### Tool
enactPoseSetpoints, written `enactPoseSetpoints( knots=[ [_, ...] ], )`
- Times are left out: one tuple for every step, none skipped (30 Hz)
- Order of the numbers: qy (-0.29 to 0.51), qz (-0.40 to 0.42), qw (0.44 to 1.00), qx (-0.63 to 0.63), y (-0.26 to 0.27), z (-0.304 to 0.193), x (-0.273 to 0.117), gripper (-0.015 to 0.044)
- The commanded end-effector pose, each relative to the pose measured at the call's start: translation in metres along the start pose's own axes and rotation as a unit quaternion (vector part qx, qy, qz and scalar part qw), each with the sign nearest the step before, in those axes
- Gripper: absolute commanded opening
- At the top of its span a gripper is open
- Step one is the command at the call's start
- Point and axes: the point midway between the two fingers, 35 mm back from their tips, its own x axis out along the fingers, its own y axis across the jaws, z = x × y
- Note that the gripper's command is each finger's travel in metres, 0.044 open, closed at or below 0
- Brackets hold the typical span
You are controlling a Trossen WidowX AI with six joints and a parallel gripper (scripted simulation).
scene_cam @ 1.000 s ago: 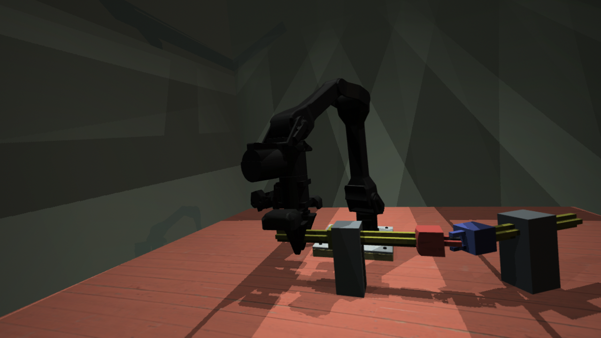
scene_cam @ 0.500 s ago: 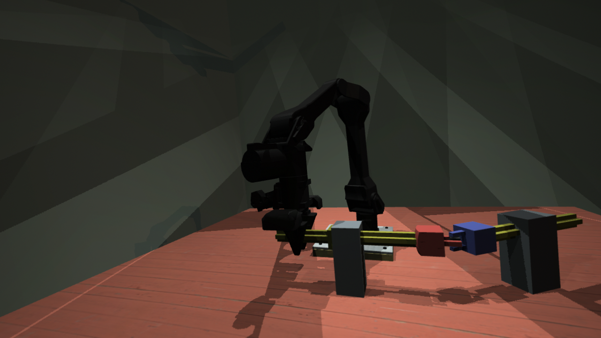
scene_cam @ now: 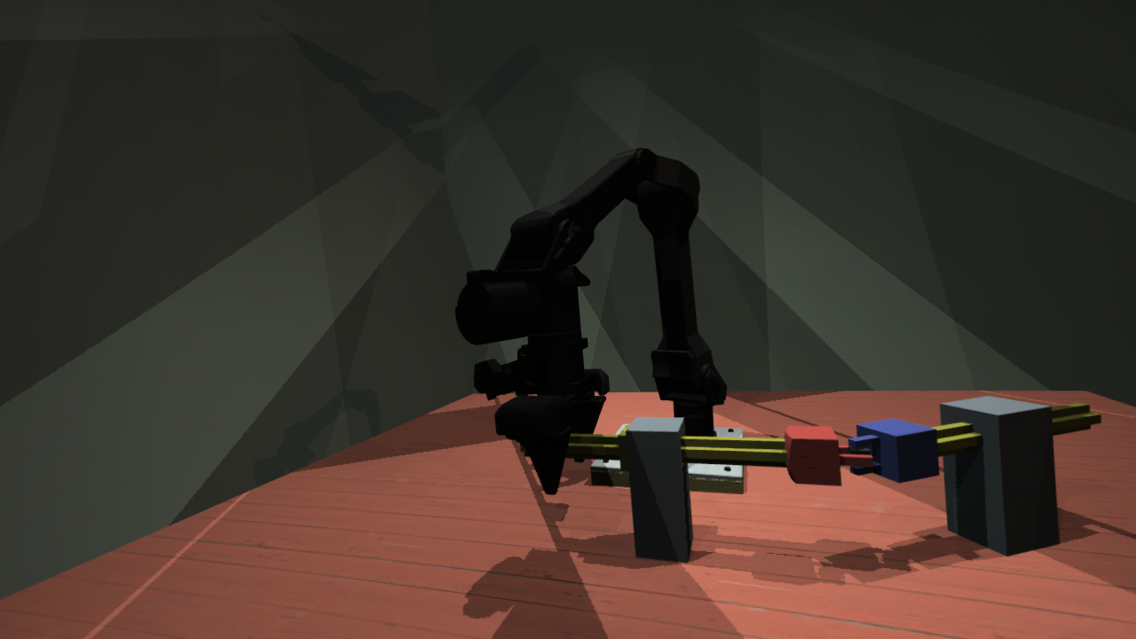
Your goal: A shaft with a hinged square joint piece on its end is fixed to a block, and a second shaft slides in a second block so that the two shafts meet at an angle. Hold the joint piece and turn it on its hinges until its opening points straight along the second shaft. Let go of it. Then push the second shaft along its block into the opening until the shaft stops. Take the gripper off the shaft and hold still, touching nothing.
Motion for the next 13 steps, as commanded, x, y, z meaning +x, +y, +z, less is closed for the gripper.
enactPoseSetpoints(
  knots=[
    [0.001, -0.001, 1.000, -0.001, 0.000, 0.000, 0.000, 0.0440],
    [0.001, -0.001, 1.000, -0.001, 0.000, 0.000, 0.000, 0.0440],
    [0.001, -0.001, 1.000, -0.001, 0.000, 0.000, 0.000, 0.0440],
    [0.001, -0.001, 1.000, -0.001, 0.000, 0.000, 0.000, 0.0440],
    [0.001, -0.001, 1.000, -0.001, 0.000, 0.000, 0.000, 0.0440],
    [0.001, -0.001, 1.000, -0.001, 0.000, 0.000, 0.000, 0.0440],
    [0.001, -0.001, 1.000, -0.001, 0.000, 0.000, 0.000, 0.0440],
    [0.001, 0.000, 1.000, -0.001, 0.000, 0.000, -0.002, 0.0440],
    [0.001, 0.000, 1.000, -0.001, 0.000, 0.000, -0.009, 0.0440],
    [0.001, 0.001, 1.000, -0.001, 0.000, 0.000, -0.020, 0.0440],
    [0.001, 0.002, 1.000, -0.001, 0.000, 0.000, -0.027, 0.0440],
    [0.001, 0.002, 1.000, -0.001, 0.000, 0.000, -0.029, 0.0440],
    [0.001, 0.002, 1.000, -0.001, 0.000, 0.000, -0.029, 0.0440]
  ],
)
